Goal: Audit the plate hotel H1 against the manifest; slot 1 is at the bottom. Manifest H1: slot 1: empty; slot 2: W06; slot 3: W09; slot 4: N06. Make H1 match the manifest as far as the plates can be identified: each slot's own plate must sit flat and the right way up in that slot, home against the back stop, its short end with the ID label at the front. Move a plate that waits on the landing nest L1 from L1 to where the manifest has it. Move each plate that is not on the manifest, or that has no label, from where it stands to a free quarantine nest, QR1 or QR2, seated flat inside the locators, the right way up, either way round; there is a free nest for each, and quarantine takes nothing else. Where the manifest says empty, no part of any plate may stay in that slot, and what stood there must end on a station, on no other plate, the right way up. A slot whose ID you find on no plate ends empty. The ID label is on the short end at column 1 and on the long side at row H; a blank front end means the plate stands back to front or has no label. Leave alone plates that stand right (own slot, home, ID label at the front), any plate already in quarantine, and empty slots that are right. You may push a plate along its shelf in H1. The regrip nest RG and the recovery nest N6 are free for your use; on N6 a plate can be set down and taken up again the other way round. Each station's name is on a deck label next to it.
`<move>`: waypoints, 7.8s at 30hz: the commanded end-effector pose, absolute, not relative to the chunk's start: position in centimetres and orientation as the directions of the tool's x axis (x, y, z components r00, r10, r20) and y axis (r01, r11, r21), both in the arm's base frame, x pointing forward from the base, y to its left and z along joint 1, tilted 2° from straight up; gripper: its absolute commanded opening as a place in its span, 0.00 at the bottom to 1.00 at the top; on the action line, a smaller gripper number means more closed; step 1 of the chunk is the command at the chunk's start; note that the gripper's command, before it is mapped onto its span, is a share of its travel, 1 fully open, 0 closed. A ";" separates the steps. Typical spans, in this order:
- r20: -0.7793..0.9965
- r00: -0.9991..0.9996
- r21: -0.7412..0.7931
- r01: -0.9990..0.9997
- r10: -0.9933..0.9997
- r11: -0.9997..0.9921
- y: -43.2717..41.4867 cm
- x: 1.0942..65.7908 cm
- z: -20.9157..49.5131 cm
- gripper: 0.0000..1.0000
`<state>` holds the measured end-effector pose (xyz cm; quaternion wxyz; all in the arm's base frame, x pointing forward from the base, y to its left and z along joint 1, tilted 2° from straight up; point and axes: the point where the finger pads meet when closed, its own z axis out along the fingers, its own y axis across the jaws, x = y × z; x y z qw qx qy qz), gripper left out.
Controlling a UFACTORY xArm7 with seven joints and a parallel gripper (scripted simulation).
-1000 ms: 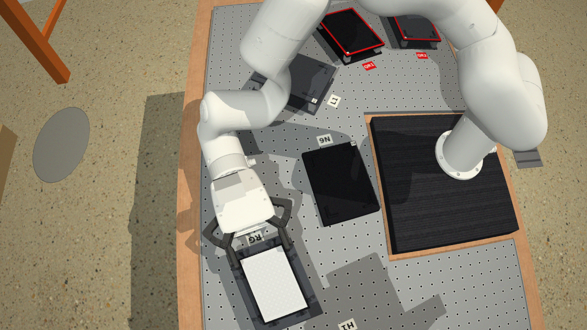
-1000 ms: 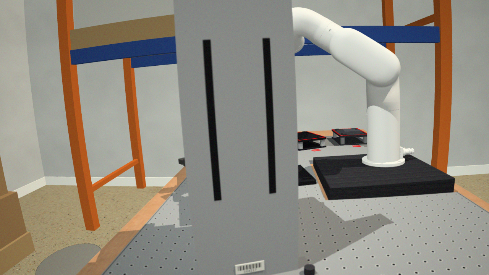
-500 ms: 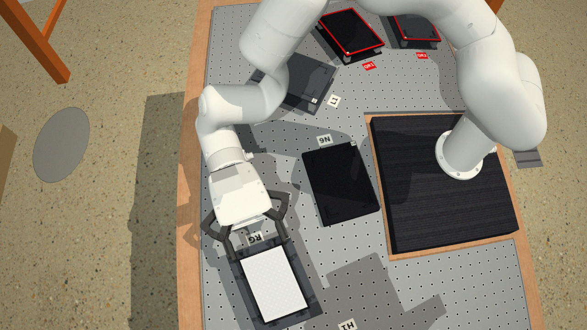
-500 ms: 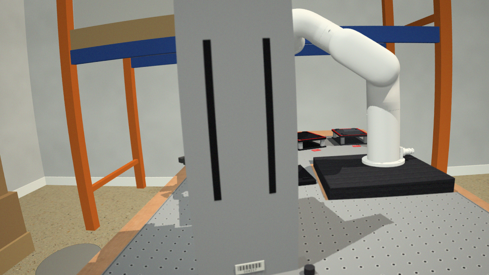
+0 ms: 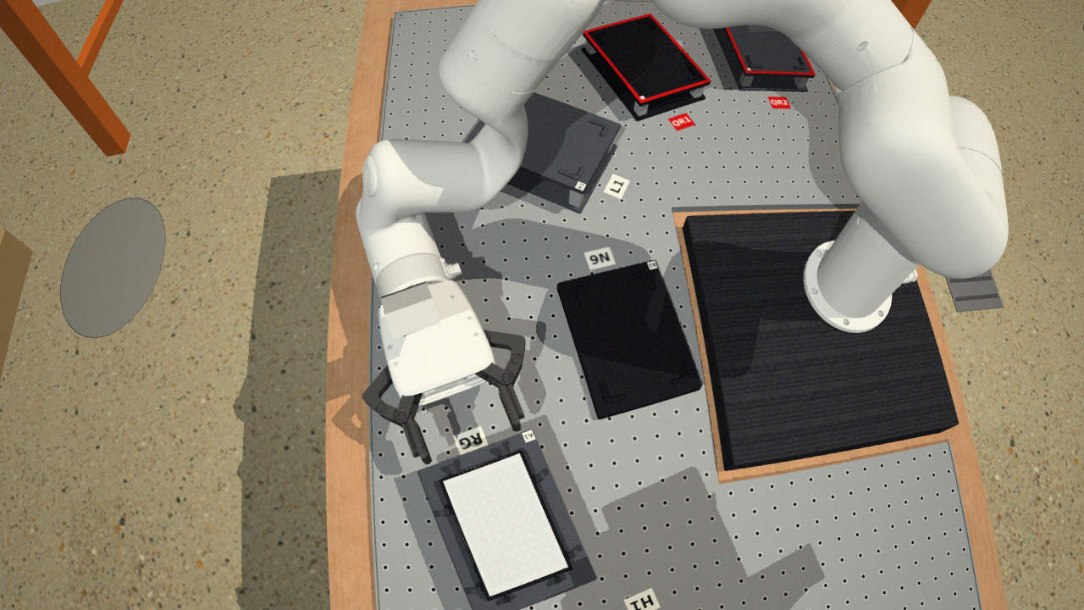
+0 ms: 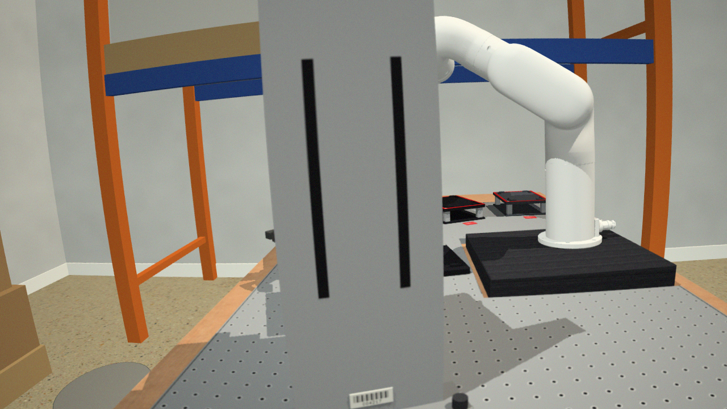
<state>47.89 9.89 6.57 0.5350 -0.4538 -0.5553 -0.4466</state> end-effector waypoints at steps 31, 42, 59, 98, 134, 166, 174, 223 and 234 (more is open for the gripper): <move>0.999 -0.020 0.014 0.982 0.026 0.190 7.6 48.4 6.8 1.00; 0.999 -0.020 0.014 0.982 0.027 0.190 7.8 48.4 9.2 1.00; 0.999 -0.020 0.014 0.982 0.027 0.190 8.1 48.3 13.2 1.00; 0.999 -0.020 0.014 0.982 0.027 0.190 8.6 48.1 19.8 1.00; 0.871 -0.106 0.015 0.982 0.480 0.190 8.6 48.1 19.8 1.00; 0.543 -0.167 0.015 0.982 0.823 0.189 8.6 48.1 19.8 1.00; 0.442 -0.176 0.015 0.982 0.879 0.189 8.6 48.1 19.8 1.00; -0.029 -0.189 0.015 0.982 0.982 0.190 8.6 48.1 20.8 1.00; -0.029 -0.189 0.015 0.982 0.982 0.190 8.7 48.0 24.2 1.00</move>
